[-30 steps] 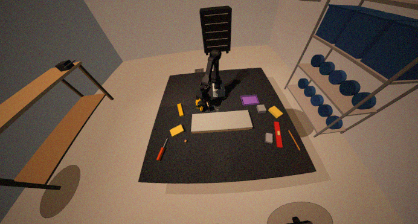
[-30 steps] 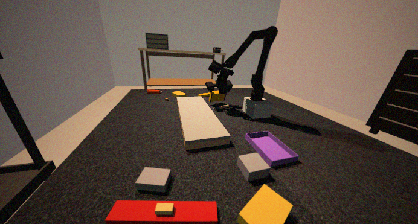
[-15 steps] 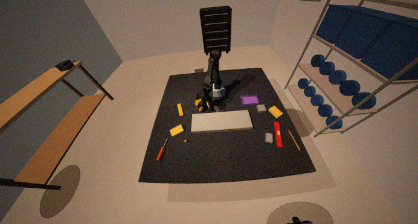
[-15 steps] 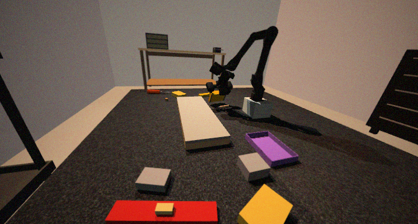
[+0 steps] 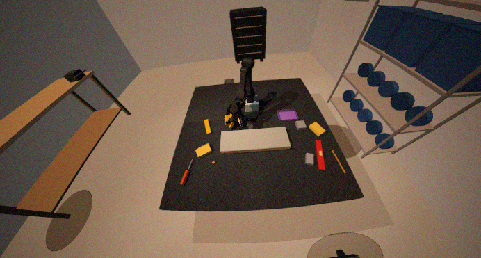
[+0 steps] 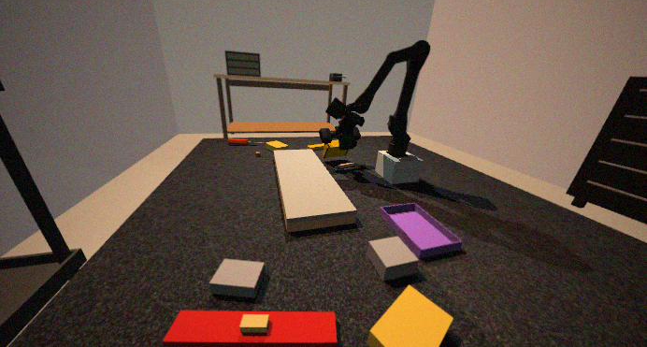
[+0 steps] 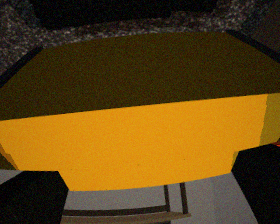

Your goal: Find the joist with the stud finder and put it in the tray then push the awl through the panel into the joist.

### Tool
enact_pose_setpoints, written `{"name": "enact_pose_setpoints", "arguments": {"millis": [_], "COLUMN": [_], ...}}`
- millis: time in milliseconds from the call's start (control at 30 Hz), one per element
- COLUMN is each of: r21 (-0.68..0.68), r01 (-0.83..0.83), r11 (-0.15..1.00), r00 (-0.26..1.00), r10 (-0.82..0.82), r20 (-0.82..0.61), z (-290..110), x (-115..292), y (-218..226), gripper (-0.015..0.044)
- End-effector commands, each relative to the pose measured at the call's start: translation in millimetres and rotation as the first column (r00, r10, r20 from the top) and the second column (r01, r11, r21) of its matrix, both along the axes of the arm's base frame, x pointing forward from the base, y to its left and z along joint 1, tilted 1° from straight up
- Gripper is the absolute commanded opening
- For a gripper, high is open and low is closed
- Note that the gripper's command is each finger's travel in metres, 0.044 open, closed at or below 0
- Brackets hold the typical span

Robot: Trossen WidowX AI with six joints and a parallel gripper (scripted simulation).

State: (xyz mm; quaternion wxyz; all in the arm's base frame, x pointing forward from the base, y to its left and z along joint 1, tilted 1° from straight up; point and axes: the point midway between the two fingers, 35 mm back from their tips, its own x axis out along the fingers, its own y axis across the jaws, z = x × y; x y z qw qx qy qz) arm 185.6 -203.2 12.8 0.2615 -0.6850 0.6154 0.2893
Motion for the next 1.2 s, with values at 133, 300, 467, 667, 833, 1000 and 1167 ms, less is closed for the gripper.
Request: {"name": "enact_pose_setpoints", "arguments": {"millis": [133,300,467,667,833,1000,1167], "r21": [-0.053,-0.084,-0.115,-0.151,-0.164,-0.186,-0.208], "r01": [0.007,0.007,0.008,0.010,0.010,0.009,0.008], "r11": [0.999,0.996,0.993,0.989,0.986,0.983,0.978], "r00": [1.000,1.000,1.000,1.000,1.000,1.000,1.000], "r10": [-0.006,-0.006,-0.006,-0.007,-0.006,-0.004,-0.003], "r20": [0.007,0.011,0.015,0.020,0.022,0.024,0.026], "z": [-1.1,-1.9,-2.5,-2.9,-3.3,-4.4,-5.4], "x": [0.0,0.0,-0.2,-0.8,-0.7,-0.1,0.3], "y": [0.0,0.6,1.4,2.6,2.8,2.7,2.8], "gripper": [0.0000,0.0000,0.0000,0.0000,0.0000,0.0000,0.0000]}}
